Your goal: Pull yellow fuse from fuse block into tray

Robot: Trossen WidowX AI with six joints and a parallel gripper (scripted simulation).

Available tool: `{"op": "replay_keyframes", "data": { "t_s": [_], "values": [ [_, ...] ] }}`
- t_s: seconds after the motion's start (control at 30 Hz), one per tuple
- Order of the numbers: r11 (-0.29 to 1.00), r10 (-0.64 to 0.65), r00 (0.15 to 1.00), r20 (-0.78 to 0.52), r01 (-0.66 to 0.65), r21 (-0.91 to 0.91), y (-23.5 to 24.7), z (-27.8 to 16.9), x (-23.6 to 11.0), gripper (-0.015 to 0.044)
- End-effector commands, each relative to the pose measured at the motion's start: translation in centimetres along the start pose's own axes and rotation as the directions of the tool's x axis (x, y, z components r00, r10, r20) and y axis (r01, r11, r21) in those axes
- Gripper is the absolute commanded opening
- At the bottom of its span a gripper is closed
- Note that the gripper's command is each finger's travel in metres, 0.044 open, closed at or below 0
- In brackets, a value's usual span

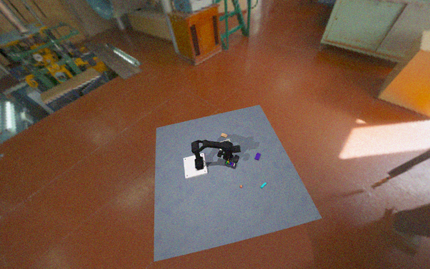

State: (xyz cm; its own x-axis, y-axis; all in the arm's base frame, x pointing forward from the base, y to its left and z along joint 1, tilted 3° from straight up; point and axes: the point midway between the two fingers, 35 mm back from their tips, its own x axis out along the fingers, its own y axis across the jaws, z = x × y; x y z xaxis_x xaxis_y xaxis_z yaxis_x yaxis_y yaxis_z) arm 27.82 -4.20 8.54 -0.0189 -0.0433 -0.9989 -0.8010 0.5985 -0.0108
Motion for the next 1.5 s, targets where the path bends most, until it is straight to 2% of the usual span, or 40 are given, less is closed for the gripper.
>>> {"op": "replay_keyframes", "data": {
  "t_s": [0.0,0.17,0.67,1.47],
  "values": [
    [1.000,-0.002,1.000,0.008,0.002,0.003,0.0,0.1,-0.7,0.0000],
    [1.000,-0.002,1.000,0.009,0.002,0.003,0.0,0.5,-0.8,0.0000],
    [1.000,0.001,1.000,0.019,-0.001,0.003,2.6,8.2,-1.1,0.0000],
    [1.000,0.010,1.000,0.027,-0.010,0.002,11.1,18.6,-1.2,0.0000]
  ]
}}
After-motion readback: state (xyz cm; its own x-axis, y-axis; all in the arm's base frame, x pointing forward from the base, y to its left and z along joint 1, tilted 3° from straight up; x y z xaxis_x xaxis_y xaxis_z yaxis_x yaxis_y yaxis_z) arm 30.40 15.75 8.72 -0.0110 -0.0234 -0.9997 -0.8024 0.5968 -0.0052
